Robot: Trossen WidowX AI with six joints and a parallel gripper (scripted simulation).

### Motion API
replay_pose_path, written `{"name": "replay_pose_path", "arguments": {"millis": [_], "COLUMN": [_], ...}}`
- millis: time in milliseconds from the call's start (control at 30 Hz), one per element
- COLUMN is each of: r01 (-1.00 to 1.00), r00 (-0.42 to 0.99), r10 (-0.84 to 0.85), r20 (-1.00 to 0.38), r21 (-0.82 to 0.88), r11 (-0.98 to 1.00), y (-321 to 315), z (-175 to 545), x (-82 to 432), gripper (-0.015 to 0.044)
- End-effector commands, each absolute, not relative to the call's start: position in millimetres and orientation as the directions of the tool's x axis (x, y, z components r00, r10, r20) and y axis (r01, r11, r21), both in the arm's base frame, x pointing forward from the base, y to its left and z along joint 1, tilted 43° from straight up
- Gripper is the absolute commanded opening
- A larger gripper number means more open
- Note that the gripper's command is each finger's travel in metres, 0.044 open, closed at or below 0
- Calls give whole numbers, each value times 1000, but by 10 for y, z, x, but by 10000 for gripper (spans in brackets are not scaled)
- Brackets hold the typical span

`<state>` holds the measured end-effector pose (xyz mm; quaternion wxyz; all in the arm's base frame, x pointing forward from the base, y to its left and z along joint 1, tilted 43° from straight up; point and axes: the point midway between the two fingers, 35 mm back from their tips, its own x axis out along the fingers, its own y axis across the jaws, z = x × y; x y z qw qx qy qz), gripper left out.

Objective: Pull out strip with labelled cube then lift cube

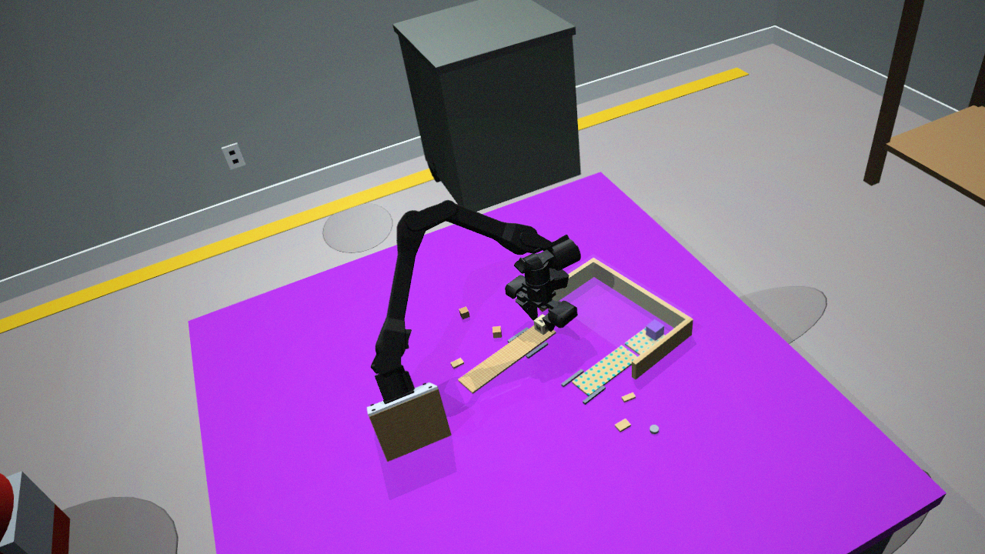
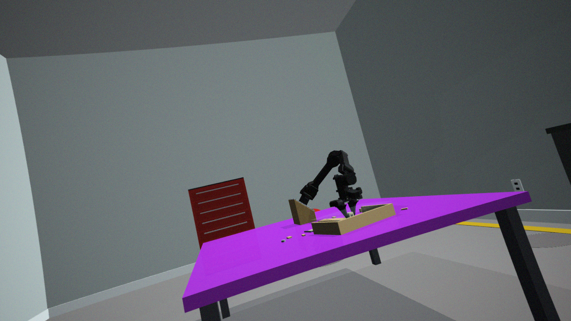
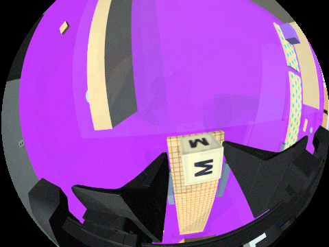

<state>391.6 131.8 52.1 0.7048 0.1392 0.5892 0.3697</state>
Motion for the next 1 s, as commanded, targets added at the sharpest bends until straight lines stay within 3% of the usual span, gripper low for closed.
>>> {"name": "replay_pose_path", "arguments": {"millis": [0, 133, 267, 500, 633, 967], "r01": [-345, -345, -354, -354, -354, -344], "r00": [25, 25, 30, 30, 29, 24], "r10": [685, 685, 685, 685, 685, 683], "r20": [-728, -728, -728, -728, -728, -731], "r21": [637, 637, 633, 633, 633, 635], "r11": [689, 689, 688, 688, 689, 692], "y": [1321, 1321, 1321, 1321, 1296, 960], "z": [478, 478, 504, 504, 513, 636], "x": [3895, 3895, 3908, 3908, 3882, 3448], "gripper": [250, 250, 145, 98, 0, 0]}}
